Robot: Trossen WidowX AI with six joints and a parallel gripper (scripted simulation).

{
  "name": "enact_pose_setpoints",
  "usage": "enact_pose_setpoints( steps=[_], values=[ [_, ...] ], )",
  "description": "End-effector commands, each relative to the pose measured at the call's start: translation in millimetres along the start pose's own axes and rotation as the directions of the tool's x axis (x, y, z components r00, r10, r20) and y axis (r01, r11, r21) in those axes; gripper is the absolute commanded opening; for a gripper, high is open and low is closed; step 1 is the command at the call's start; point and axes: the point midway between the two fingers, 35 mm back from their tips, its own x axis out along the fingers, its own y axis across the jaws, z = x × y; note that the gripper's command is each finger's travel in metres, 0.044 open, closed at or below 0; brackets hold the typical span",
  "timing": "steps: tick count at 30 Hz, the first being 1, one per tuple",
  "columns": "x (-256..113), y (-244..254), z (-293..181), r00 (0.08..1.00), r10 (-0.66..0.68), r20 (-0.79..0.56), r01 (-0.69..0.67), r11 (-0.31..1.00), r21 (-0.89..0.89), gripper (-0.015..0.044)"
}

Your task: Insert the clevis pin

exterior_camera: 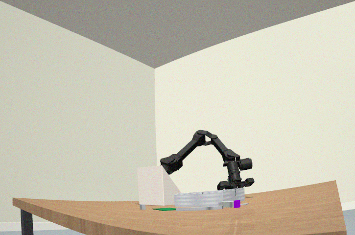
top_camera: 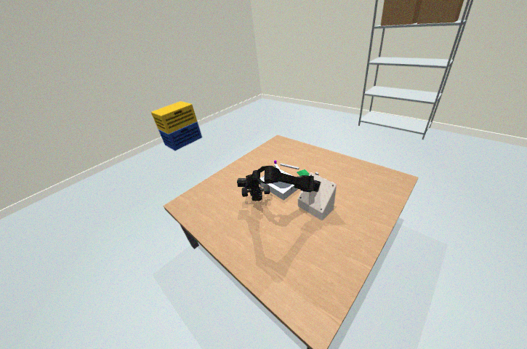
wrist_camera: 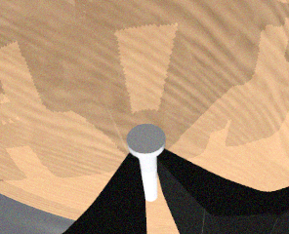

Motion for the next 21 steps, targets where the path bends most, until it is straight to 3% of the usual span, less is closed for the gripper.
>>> enact_pose_setpoints(
  steps=[1, 21],
  values=[
    [-7.4, 0.0, -3.1, 1.000, 0.001, -0.001, 0.000, 1.000, 0.001, 0.0000],
    [-56.1, -0.3, -21.8, 1.000, 0.001, -0.002, -0.001, 1.000, -0.002, 0.0000]
  ],
)
